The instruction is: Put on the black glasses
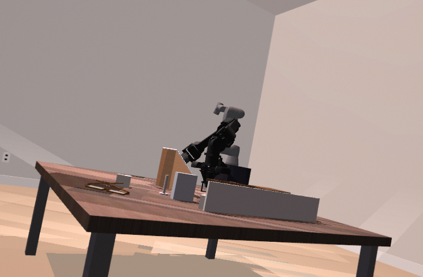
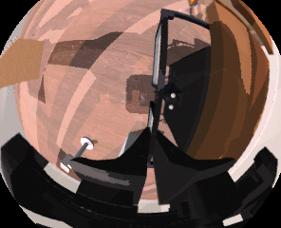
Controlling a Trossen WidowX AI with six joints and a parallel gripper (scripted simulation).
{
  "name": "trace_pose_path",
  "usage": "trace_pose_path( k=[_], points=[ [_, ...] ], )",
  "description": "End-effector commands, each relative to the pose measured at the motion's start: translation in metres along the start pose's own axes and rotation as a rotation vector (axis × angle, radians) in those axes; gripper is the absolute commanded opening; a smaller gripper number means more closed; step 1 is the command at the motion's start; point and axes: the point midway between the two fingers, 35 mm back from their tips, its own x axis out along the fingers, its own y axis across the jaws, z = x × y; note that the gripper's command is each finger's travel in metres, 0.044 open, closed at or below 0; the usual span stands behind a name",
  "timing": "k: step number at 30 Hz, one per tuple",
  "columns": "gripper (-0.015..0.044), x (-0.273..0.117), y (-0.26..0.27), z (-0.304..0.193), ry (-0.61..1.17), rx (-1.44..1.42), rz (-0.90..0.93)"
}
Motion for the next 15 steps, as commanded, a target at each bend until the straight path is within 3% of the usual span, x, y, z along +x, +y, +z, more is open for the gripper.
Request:
trace_pose_path(
  k=[1,15],
  points=[
    [0.0,0.001,-0.0009,0.0004,-0.005,0.007,-0.001],
    [0.0,0.0039,-0.0006,0.0004,-0.005,0.007,-0.001]
  ],
)
